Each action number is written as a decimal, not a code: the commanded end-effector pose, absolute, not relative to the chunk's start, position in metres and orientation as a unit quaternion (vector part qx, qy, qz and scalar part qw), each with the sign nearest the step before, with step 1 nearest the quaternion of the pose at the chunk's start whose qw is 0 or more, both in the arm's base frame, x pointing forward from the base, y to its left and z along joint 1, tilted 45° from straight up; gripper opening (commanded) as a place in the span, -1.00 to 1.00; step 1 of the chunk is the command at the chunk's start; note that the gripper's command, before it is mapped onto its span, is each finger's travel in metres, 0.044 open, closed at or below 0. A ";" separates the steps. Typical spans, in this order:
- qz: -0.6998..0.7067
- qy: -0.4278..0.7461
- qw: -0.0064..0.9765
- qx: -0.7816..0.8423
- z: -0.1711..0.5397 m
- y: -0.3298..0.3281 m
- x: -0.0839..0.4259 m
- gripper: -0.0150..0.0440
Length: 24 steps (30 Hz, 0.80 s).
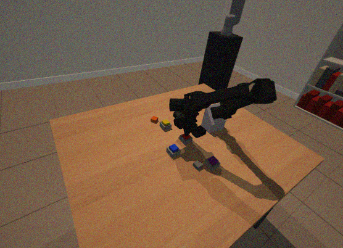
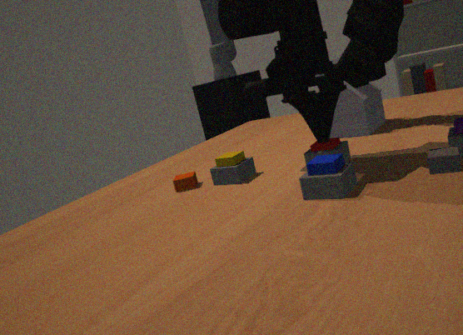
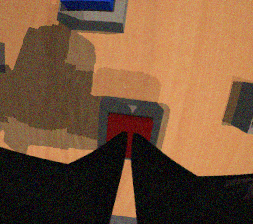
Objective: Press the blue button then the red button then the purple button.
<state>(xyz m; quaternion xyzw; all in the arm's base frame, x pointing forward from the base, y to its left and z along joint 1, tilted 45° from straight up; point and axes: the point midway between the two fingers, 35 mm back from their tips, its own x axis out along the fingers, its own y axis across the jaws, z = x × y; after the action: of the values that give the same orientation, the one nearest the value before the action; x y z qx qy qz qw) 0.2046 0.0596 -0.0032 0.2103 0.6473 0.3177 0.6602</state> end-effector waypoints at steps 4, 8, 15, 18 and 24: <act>0.318 0.649 0.657 0.215 -0.004 0.061 0.203 -0.42; 0.318 0.649 0.657 0.215 -0.004 0.061 0.203 -0.42; 0.317 0.649 0.658 0.213 0.011 0.045 0.205 -0.42; 0.317 0.649 0.657 0.214 0.019 0.038 0.205 -0.42; 0.315 0.650 0.658 0.213 0.046 0.011 0.209 -0.42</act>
<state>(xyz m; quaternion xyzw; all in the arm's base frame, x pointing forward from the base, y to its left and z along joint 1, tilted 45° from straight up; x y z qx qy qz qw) 0.2037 0.0327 0.0257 0.2181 0.6550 0.3195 0.6491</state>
